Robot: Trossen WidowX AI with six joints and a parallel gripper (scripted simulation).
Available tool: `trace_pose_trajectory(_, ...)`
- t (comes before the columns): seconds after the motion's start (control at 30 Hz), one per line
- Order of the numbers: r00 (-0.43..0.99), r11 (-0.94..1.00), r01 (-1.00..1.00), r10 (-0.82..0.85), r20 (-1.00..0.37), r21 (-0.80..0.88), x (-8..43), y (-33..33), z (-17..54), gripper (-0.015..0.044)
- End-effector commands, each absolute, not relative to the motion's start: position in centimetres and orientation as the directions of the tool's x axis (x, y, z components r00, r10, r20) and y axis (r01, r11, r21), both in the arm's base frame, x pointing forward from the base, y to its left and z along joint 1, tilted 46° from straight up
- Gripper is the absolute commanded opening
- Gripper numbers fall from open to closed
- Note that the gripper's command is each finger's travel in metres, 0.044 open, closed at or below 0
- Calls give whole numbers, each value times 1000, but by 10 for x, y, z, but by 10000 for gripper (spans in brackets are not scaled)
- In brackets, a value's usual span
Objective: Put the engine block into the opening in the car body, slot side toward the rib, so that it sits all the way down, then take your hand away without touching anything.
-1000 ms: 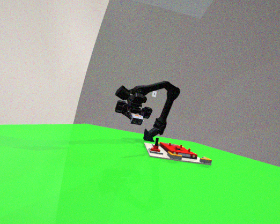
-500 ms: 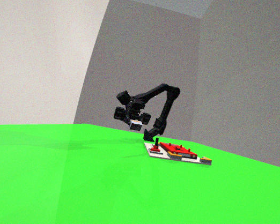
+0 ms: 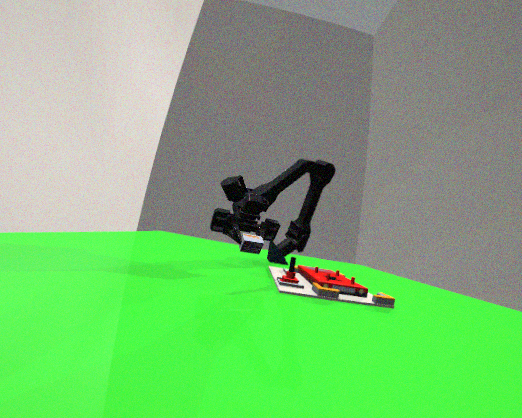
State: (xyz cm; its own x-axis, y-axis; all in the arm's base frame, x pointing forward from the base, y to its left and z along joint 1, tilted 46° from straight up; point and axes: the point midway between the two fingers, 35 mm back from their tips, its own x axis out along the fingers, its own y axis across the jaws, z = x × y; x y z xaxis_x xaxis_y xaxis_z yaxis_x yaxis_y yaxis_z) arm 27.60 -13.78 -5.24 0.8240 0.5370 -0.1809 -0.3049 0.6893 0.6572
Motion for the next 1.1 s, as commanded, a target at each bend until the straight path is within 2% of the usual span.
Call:
trace_pose_trajectory(0.0, 824, 685, -305, 538, -177, 662, 276, -132, -57, 0)
trace_pose_trajectory(1.07, 824, 682, -306, 539, -174, 664, 277, -97, -92, 0)
